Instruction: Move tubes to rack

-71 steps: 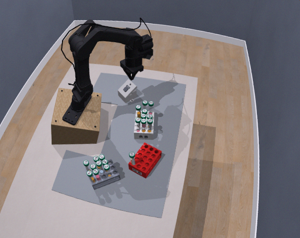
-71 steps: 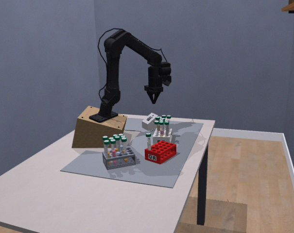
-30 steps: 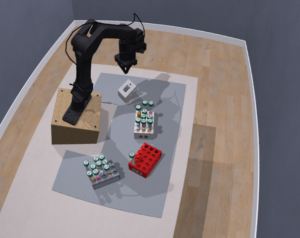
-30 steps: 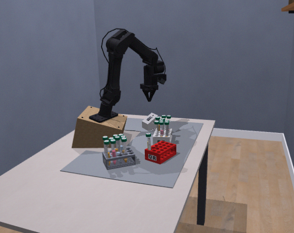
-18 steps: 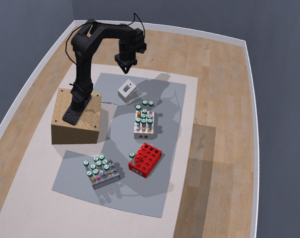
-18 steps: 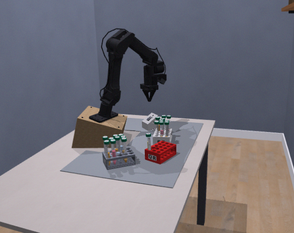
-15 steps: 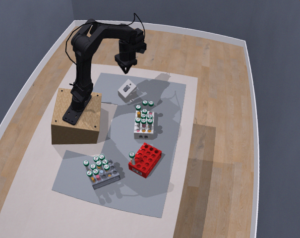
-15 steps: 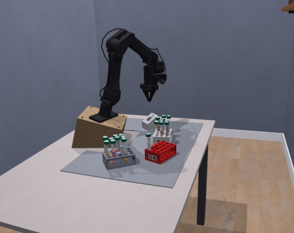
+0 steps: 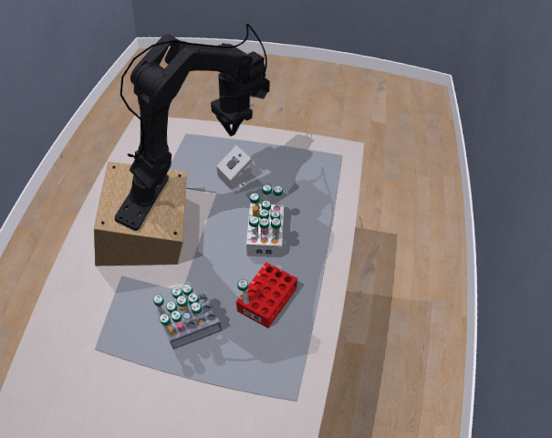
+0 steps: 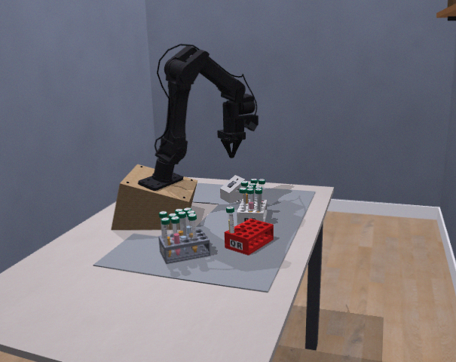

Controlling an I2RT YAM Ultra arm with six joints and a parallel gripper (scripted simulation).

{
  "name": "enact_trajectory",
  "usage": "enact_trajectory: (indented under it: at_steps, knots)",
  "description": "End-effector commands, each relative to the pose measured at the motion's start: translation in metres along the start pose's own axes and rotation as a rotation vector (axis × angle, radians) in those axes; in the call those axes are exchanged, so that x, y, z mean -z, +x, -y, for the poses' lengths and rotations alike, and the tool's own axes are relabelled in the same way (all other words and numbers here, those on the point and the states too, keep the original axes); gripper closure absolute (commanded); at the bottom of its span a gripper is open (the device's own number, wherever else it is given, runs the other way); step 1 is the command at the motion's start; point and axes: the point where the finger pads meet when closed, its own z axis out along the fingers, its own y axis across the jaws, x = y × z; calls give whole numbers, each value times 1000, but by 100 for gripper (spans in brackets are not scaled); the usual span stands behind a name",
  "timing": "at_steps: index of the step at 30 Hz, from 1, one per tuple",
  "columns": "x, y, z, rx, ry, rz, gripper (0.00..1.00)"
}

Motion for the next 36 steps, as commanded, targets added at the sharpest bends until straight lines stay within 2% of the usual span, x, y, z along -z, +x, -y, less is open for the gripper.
enact_trajectory:
  at_steps: [1, 18, 19, 22, 25, 28, 36]
  knots:
    - [7, -11, 0, -5, 6, 30, 100]
    - [7, -11, 0, -5, 6, 30, 100]
    - [4, 5, 0, 0, 7, 16, 100]
    - [4, 19, 2, 3, 10, 5, 100]
    - [4, 17, 1, 1, 8, 14, 100]
    - [15, 2, 0, -10, -3, 60, 100]
    - [10, 4, -1, 1, 5, 28, 100]
